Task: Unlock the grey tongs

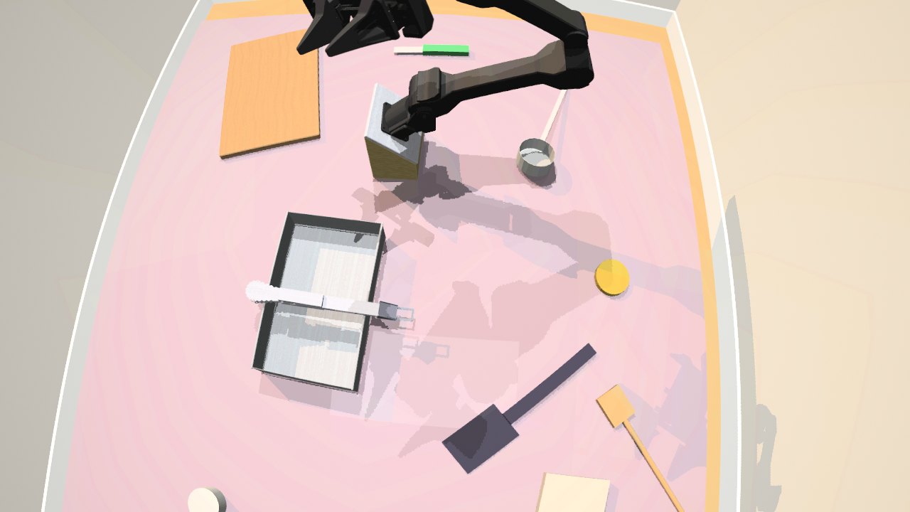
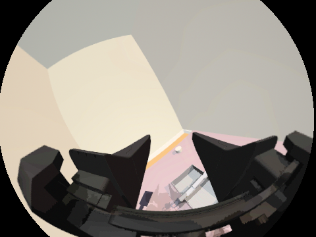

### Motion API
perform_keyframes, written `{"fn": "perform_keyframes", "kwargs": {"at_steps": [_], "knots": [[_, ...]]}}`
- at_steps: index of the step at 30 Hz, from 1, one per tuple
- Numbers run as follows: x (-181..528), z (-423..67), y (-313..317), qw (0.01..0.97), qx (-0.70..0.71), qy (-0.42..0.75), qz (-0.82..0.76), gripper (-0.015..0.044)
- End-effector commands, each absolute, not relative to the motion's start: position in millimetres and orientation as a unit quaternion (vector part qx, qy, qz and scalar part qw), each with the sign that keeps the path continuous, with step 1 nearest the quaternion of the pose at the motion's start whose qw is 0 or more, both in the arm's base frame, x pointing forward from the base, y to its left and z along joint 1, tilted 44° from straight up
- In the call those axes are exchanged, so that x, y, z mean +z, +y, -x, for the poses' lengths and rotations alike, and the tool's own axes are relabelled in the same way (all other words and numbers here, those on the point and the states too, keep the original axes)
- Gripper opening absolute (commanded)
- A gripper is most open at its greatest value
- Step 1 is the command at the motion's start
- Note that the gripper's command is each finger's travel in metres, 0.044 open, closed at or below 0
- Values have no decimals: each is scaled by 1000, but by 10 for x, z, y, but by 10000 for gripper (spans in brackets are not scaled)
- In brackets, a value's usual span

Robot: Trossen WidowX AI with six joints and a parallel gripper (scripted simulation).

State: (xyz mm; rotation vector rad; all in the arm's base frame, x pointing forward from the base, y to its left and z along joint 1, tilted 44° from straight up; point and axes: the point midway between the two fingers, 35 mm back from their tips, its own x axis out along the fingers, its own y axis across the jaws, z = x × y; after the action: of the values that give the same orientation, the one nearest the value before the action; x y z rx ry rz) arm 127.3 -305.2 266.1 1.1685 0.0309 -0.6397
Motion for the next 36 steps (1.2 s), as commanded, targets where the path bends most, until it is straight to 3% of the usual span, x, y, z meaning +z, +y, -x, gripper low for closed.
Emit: {"fn": "perform_keyframes", "kwargs": {"at_steps": [1,9,18,36], "knots": [[2131,-1772,-2955,851,-226,123,-457,260],[1514,-2341,-2656,928,-96,233,-274,260],[882,-2799,-2131,951,70,293,-70,260],[-207,-3072,-792,825,409,223,320,260]]}}
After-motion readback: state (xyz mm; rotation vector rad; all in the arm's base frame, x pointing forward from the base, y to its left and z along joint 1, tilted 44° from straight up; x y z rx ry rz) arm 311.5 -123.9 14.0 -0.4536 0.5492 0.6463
